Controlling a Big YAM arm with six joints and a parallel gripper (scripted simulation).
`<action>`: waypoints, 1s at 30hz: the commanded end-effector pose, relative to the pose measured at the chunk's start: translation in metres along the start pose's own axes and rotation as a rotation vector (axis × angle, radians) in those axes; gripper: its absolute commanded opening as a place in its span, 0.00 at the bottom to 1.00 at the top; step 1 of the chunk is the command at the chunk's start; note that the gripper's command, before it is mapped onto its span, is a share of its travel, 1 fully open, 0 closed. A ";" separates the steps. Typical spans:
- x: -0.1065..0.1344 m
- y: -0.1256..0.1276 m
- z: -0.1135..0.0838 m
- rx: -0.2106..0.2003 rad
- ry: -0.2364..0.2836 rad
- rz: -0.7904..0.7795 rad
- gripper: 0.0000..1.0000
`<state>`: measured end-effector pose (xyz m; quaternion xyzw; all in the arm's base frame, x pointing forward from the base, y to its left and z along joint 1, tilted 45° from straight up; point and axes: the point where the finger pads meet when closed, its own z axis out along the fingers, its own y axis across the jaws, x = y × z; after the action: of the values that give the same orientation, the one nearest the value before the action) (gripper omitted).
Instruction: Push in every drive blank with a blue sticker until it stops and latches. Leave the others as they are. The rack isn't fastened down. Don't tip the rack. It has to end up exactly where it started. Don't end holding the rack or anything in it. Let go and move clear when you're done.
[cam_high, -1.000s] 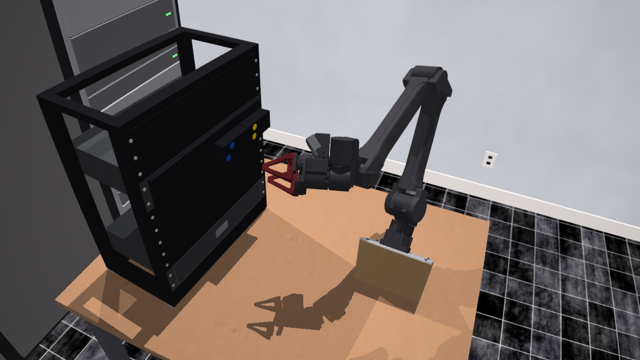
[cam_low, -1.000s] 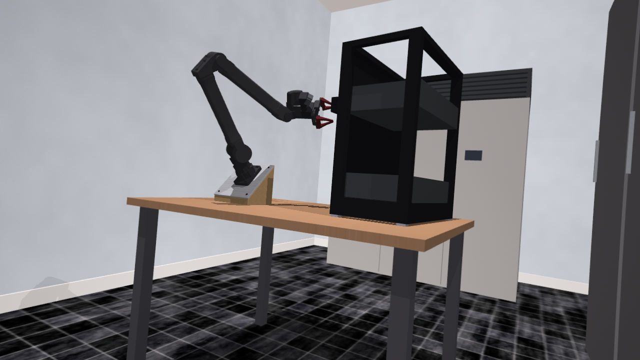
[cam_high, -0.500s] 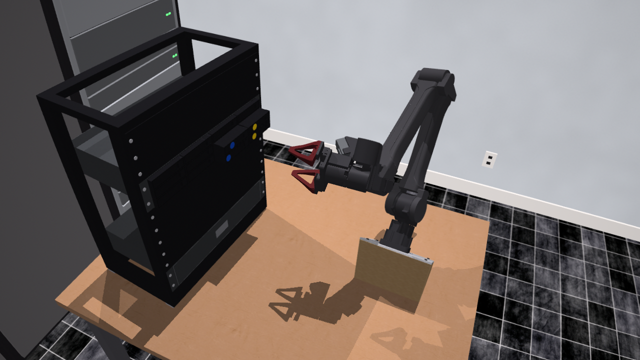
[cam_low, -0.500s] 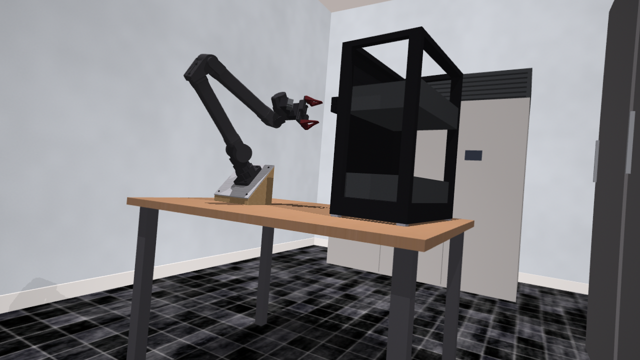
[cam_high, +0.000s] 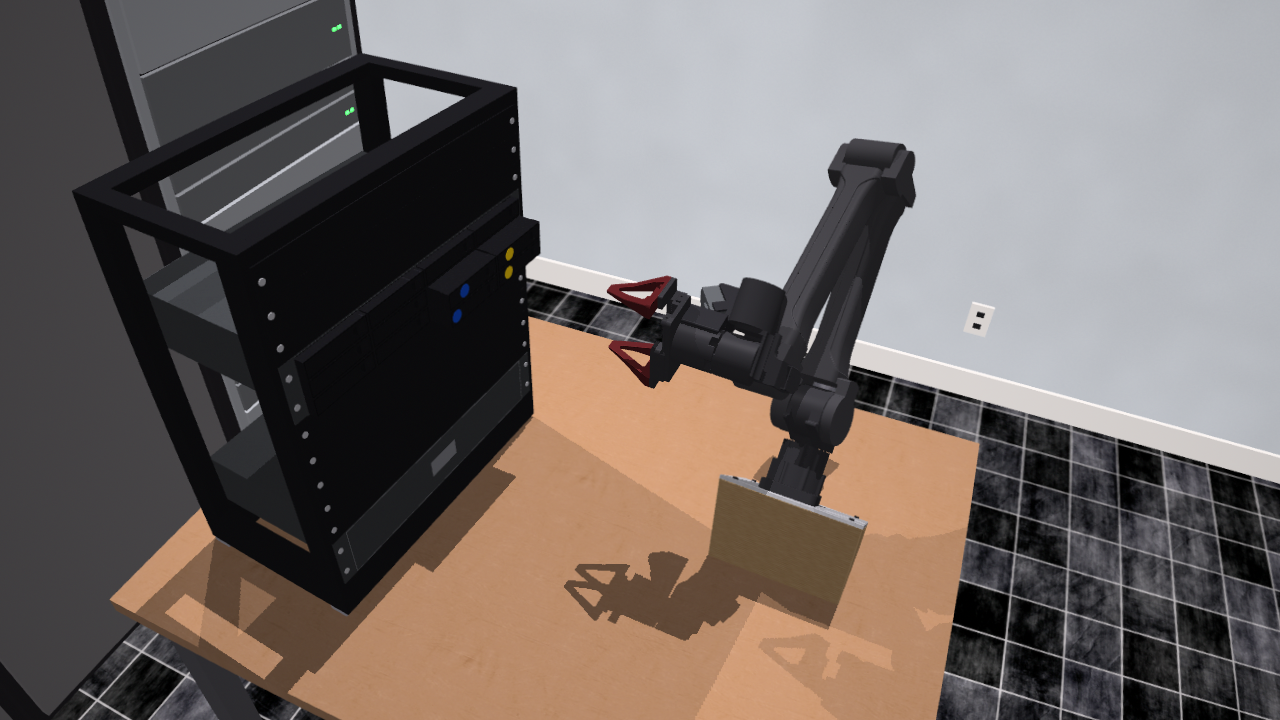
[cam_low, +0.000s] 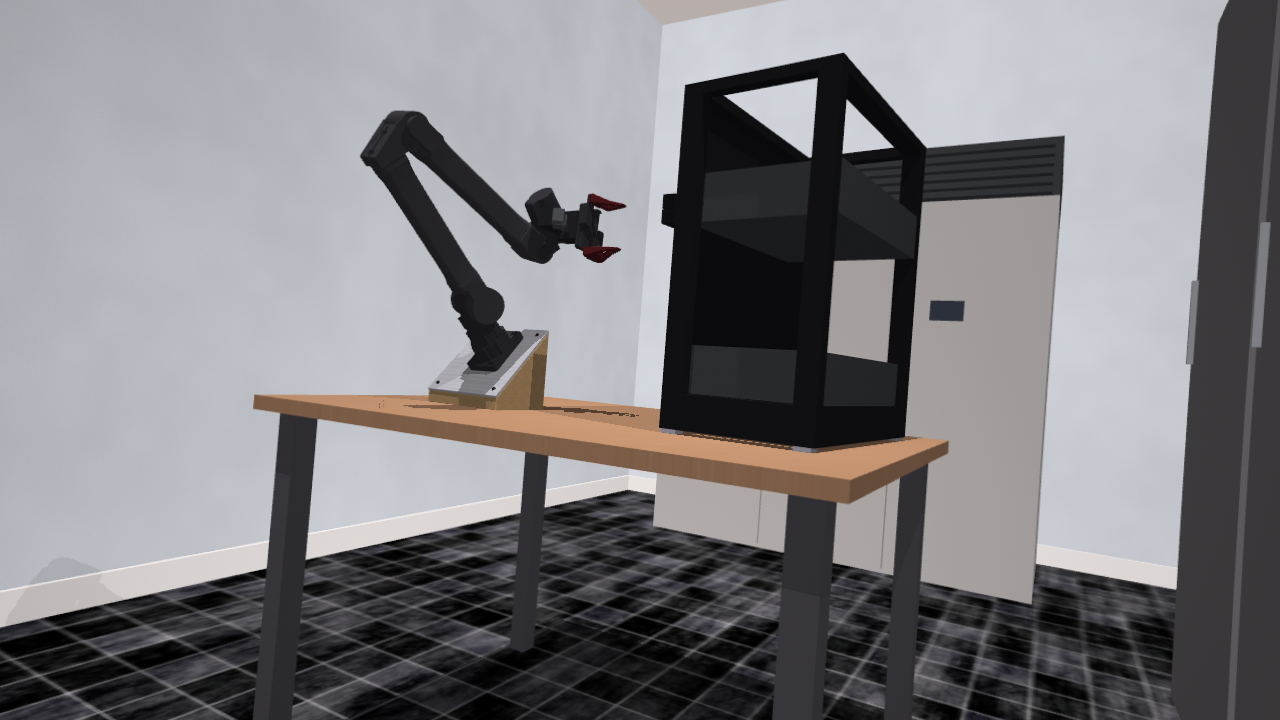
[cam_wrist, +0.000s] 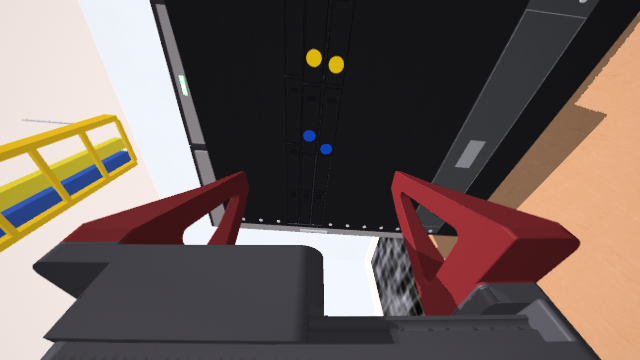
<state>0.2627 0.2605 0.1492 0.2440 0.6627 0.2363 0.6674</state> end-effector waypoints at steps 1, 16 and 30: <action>-0.005 0.007 -0.004 -0.017 -0.009 0.063 1.00; -0.016 0.006 -0.007 -0.004 -0.038 0.126 1.00; -0.016 0.004 -0.006 -0.002 -0.039 0.123 1.00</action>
<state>0.2579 0.2484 0.1567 0.2774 0.6423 0.2530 0.6682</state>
